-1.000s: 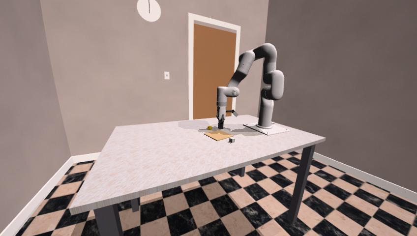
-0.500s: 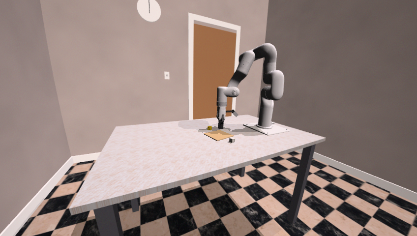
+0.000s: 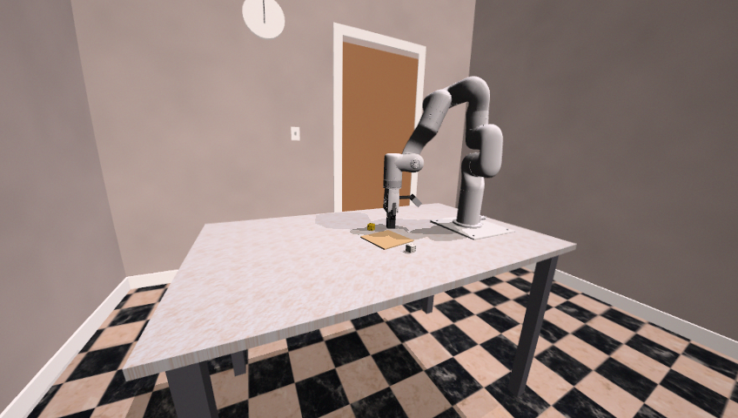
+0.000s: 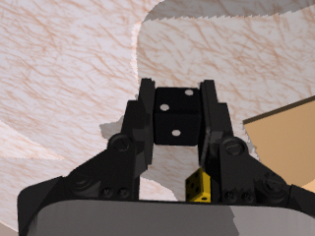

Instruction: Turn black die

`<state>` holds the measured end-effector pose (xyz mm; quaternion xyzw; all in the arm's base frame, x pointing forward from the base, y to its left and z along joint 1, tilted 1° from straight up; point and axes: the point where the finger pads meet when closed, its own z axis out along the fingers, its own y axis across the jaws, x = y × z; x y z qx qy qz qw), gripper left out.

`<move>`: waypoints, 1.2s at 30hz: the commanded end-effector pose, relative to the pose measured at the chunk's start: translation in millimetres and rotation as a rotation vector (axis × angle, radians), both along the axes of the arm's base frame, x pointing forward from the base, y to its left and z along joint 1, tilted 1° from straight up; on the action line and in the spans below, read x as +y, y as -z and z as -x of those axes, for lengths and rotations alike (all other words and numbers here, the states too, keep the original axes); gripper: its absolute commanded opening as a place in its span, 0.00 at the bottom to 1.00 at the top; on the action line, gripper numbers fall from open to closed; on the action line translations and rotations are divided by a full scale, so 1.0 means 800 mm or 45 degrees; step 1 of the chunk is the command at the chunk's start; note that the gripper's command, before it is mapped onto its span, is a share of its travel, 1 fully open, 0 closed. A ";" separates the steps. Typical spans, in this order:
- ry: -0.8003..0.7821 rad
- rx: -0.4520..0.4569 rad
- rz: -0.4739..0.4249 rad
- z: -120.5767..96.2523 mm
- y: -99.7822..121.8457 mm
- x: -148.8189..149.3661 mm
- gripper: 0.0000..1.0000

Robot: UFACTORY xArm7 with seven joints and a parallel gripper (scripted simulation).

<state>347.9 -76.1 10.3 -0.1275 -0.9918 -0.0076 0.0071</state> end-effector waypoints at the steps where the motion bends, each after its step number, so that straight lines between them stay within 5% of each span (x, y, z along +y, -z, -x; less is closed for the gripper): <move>1: 0.000 -0.004 0.001 -0.002 -0.003 0.000 0.21; 7: 0.000 -0.004 0.001 -0.002 -0.020 -0.001 0.21; 20: 0.000 -0.004 0.001 -0.003 -0.122 -0.002 0.21; 36: 0.010 -0.004 0.001 -0.003 -0.126 -0.002 0.21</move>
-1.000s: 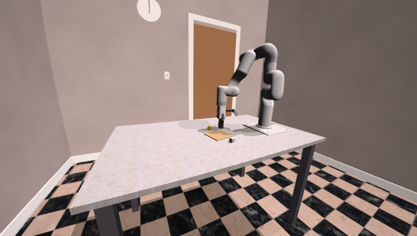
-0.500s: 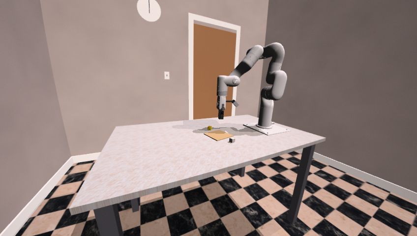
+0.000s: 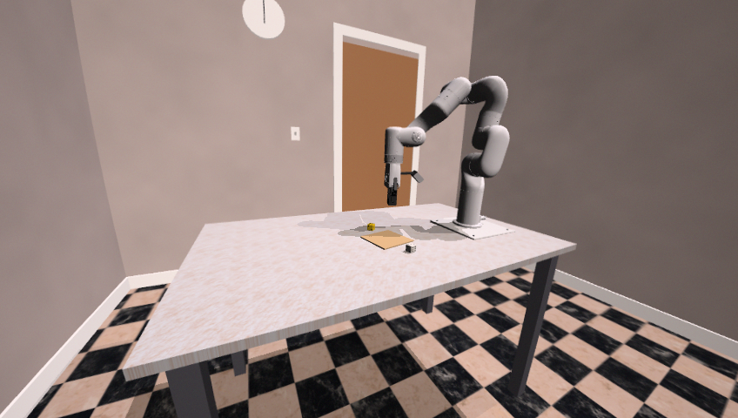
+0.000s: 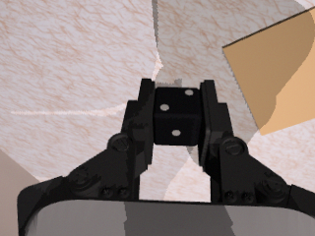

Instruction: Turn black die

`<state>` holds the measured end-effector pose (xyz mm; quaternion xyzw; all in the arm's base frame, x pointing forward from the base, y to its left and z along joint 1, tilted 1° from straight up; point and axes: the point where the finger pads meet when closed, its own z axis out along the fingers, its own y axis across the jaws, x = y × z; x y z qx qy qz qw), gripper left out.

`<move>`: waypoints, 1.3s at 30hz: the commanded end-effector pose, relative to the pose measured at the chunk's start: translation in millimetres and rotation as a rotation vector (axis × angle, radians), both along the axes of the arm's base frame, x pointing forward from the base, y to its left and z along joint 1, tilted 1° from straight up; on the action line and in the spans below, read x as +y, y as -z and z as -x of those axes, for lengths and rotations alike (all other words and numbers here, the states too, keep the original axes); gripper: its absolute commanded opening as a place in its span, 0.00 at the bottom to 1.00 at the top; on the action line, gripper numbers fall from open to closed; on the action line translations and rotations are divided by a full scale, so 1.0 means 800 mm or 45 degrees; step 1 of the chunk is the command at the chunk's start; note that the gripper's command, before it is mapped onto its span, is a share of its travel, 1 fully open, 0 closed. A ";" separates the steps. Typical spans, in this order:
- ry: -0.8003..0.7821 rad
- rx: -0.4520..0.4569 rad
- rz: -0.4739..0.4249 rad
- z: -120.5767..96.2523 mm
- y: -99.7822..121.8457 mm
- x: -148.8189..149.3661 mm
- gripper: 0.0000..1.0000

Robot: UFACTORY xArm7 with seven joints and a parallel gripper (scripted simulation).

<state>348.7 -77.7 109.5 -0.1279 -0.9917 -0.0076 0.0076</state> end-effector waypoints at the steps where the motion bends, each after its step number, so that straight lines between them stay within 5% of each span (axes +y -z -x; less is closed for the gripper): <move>1: 0.018 -0.005 0.002 -0.002 -0.002 0.000 0.21; 39: 1.158 0.012 0.017 -0.007 0.003 0.000 0.21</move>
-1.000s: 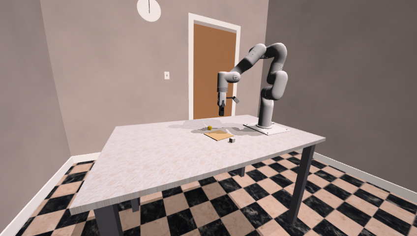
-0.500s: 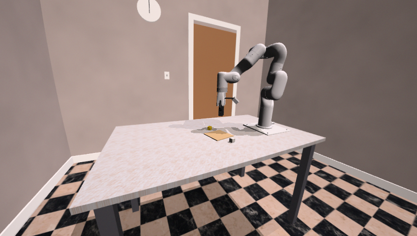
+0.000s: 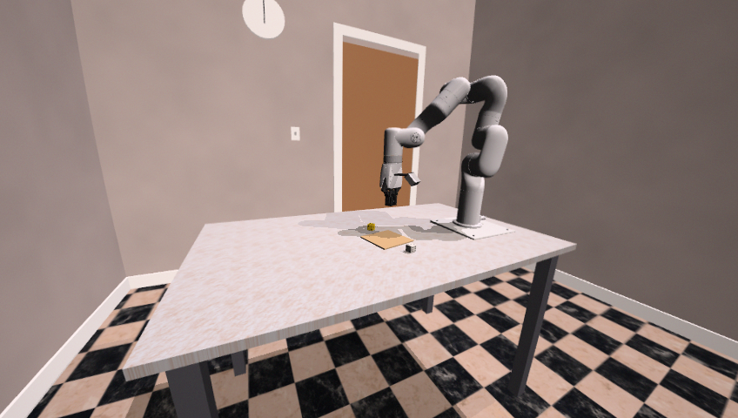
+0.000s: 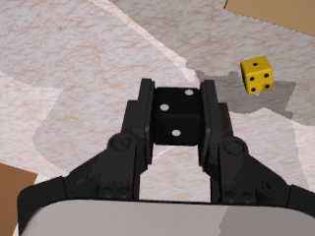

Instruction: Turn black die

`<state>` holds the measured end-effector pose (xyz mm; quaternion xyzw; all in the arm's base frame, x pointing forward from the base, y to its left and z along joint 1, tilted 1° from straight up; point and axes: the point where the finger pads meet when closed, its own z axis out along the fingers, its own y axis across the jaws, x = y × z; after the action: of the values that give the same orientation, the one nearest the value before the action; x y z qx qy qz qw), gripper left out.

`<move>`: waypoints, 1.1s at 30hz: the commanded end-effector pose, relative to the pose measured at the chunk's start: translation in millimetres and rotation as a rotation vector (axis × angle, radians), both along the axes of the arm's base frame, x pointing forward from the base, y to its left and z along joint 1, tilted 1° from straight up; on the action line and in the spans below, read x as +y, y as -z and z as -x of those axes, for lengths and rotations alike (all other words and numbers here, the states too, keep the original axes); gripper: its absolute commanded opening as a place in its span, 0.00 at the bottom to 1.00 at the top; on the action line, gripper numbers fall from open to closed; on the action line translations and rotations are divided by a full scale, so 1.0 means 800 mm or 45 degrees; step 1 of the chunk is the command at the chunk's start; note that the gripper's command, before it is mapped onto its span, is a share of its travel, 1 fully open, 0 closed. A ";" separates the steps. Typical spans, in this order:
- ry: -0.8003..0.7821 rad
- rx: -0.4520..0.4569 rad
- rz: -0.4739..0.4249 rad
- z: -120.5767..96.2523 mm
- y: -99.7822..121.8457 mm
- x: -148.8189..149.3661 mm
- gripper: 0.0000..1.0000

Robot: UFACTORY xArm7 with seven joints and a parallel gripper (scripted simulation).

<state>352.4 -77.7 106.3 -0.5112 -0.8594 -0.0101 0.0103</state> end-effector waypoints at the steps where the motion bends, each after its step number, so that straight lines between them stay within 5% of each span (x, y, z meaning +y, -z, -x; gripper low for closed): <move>1: 0.122 0.004 0.019 -0.002 -0.001 0.000 0.21; 33: 1.242 0.027 0.026 -0.007 0.004 0.000 0.21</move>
<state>356.1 -77.2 102.1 -0.8219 -0.5694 -0.0051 0.0133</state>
